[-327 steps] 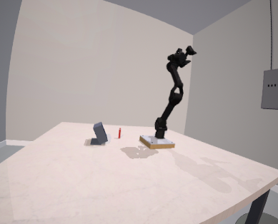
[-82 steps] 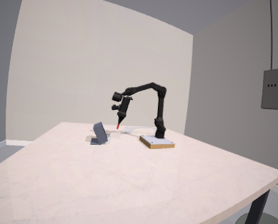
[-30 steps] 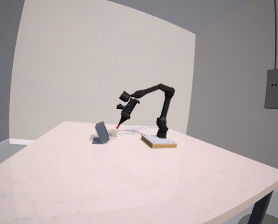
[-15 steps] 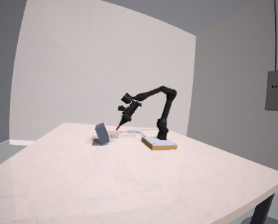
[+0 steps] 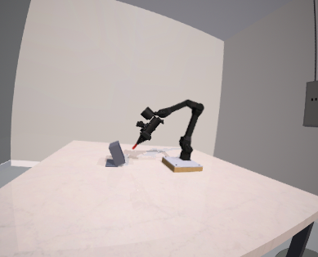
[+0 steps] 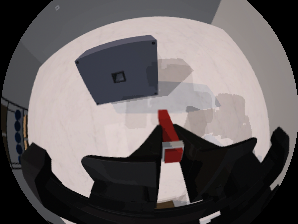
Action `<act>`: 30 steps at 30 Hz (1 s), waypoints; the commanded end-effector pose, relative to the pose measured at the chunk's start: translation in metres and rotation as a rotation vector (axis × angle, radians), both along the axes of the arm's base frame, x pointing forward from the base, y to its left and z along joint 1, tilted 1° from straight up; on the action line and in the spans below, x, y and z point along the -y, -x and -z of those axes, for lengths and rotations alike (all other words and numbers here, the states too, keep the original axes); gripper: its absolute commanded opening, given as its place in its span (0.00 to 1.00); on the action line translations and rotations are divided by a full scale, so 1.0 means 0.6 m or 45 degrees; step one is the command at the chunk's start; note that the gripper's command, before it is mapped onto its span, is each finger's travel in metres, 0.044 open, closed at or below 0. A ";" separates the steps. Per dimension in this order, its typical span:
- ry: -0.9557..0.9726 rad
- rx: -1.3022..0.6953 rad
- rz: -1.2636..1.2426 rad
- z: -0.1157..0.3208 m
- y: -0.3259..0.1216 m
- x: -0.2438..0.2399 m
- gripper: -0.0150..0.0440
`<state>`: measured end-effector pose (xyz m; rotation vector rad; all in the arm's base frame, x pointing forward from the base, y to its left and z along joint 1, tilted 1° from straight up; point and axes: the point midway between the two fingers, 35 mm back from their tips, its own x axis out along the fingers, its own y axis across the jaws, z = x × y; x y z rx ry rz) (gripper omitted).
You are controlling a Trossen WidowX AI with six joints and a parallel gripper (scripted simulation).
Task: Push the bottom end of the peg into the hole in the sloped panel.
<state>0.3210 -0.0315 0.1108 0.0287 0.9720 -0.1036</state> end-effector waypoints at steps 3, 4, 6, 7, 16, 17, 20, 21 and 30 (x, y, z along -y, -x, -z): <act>0.004 0.032 0.001 0.003 0.003 -0.004 0.25; 0.005 0.038 -0.001 0.003 0.003 -0.005 0.25; 0.005 0.050 -0.003 0.003 0.004 -0.007 0.25; 0.006 0.055 -0.005 0.003 0.004 -0.007 0.25; 0.009 0.109 -0.017 0.003 0.006 -0.014 0.25; 0.010 0.115 -0.019 0.003 0.006 -0.015 0.25; 0.010 0.133 -0.023 0.003 0.007 -0.018 0.25; 0.011 0.139 -0.024 0.003 0.007 -0.018 0.25; 0.013 0.192 -0.036 0.003 0.010 -0.025 0.25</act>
